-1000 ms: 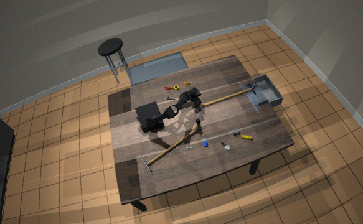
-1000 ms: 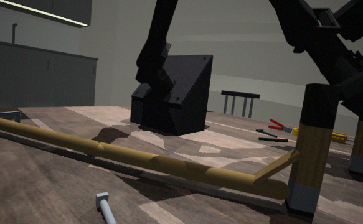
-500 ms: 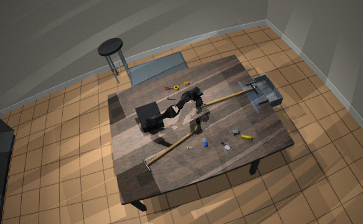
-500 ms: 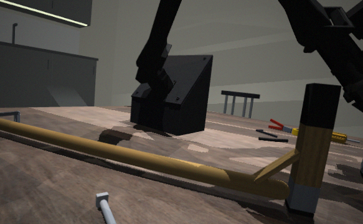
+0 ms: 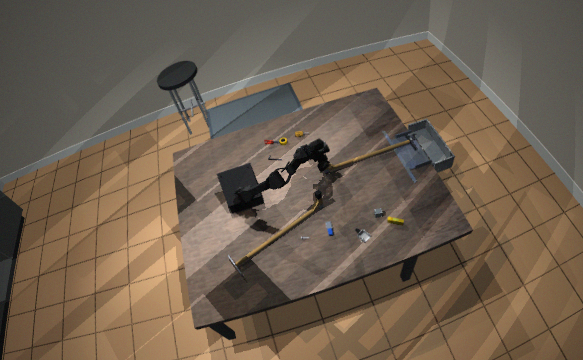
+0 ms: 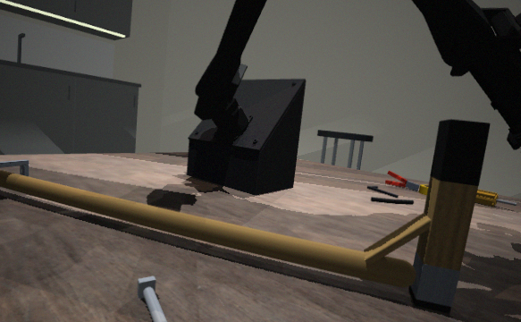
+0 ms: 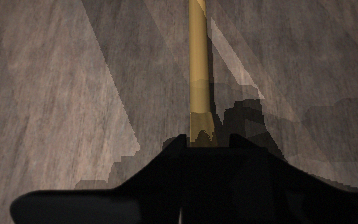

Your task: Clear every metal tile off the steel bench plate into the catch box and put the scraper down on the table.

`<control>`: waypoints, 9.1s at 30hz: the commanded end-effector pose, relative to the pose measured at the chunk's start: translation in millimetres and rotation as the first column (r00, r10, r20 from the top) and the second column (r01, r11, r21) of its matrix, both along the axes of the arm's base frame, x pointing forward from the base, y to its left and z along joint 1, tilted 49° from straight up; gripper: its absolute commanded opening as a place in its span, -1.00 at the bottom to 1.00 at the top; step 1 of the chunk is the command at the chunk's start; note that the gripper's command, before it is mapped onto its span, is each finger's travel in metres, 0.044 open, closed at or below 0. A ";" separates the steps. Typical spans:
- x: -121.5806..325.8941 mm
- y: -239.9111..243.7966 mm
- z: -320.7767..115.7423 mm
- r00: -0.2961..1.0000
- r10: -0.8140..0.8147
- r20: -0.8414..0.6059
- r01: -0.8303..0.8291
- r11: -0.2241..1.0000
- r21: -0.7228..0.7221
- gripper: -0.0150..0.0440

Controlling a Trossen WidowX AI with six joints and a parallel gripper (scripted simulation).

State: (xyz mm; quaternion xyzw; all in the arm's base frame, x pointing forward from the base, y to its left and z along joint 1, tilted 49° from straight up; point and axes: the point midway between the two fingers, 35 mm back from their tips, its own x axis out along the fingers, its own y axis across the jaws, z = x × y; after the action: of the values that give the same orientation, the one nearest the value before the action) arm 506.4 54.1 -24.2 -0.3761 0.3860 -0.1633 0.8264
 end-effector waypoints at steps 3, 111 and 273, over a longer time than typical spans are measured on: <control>10.1 3.6 0.2 1.000 0.012 0.001 -0.012 1.000 0.003 -0.49; -23.1 7.7 -0.2 1.000 0.010 -0.001 -0.010 1.000 0.005 -0.49; -163.5 -45.2 39.1 1.000 -0.001 0.004 0.001 1.000 -0.001 -0.49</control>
State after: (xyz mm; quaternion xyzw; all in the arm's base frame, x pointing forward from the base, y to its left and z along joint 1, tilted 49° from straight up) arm 341.5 12.3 6.4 -0.3803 0.3911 -0.1574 0.8232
